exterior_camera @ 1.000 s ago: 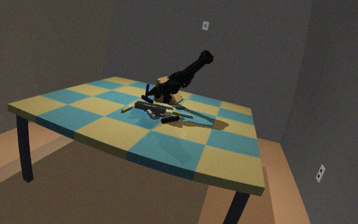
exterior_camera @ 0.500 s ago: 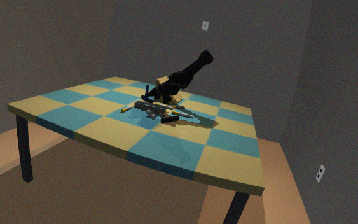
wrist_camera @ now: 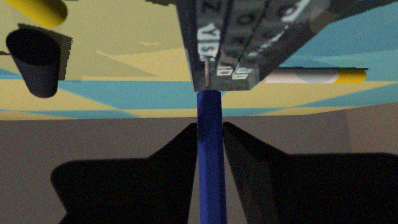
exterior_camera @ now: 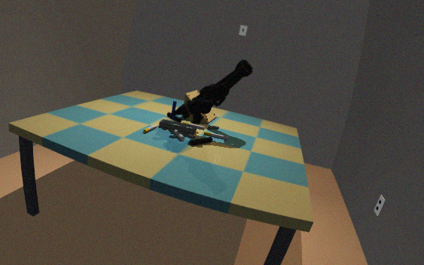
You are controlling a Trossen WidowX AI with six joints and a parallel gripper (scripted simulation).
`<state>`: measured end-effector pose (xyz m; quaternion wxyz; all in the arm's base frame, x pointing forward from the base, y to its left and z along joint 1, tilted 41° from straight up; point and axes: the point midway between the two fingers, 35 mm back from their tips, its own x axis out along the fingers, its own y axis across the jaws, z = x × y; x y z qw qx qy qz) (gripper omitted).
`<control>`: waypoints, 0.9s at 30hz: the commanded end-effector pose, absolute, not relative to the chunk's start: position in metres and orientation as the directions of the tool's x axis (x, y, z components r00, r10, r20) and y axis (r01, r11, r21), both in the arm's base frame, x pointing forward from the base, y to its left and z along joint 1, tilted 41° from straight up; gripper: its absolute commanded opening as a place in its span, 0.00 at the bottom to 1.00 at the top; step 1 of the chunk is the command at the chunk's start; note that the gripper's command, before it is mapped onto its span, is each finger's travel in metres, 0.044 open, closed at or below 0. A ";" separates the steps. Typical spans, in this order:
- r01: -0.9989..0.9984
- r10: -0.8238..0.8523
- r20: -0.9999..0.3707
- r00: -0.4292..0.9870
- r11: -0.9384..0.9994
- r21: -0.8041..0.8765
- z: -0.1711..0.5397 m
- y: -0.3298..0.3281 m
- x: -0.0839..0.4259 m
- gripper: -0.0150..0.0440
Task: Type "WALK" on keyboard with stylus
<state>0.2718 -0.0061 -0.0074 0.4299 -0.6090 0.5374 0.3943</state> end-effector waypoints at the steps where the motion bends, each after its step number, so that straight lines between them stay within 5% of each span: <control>1: -0.994 -0.320 -0.941 0.108 -0.051 -0.097 -0.008 -0.007 0.271 0.39; 23: -0.995 -0.320 -0.942 0.102 -0.048 -0.092 0.018 -0.032 0.268 0.40; 27: -0.995 -0.320 -0.942 0.103 -0.048 -0.092 0.018 -0.032 0.269 0.32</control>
